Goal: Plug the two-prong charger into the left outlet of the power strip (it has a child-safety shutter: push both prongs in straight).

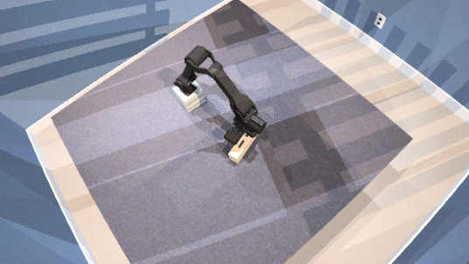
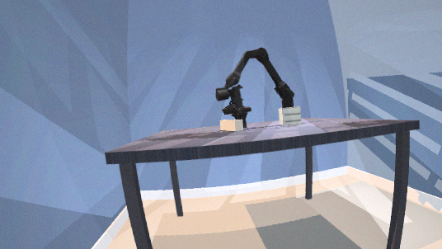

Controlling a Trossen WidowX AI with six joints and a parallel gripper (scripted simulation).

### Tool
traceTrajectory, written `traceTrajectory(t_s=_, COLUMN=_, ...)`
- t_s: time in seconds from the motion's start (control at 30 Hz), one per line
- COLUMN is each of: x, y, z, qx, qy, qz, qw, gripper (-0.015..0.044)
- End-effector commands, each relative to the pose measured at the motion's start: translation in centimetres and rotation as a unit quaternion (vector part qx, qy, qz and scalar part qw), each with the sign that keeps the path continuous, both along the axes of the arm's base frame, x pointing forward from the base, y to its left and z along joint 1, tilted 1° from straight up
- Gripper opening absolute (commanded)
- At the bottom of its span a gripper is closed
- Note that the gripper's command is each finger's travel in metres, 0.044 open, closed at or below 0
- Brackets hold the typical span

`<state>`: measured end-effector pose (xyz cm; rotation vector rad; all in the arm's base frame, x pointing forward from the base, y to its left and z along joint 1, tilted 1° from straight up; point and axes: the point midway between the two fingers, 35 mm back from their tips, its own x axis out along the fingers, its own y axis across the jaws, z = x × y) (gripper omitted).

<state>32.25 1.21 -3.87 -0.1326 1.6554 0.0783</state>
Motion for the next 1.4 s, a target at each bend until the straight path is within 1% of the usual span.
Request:
traceTrajectory(t_s=0.0, x=0.07, y=0.00, z=-0.01, qx=0.000, qy=-0.002, qz=0.000, qw=1.000, gripper=0.0000)
traceTrajectory(t_s=0.03, x=0.07, y=0.00, z=-0.01, qx=0.000, qy=-0.002, qz=0.000, qw=1.000, gripper=0.0000)
traceTrajectory(t_s=0.6, x=0.06, y=0.00, z=-0.01, qx=0.000, qy=-0.002, qz=0.000, qw=1.000, gripper=0.0440)
traceTrajectory(t_s=1.37, x=-0.42, y=-0.06, z=-0.03, qx=0.001, qy=-0.011, qz=0.000, qw=1.000, gripper=0.0440)
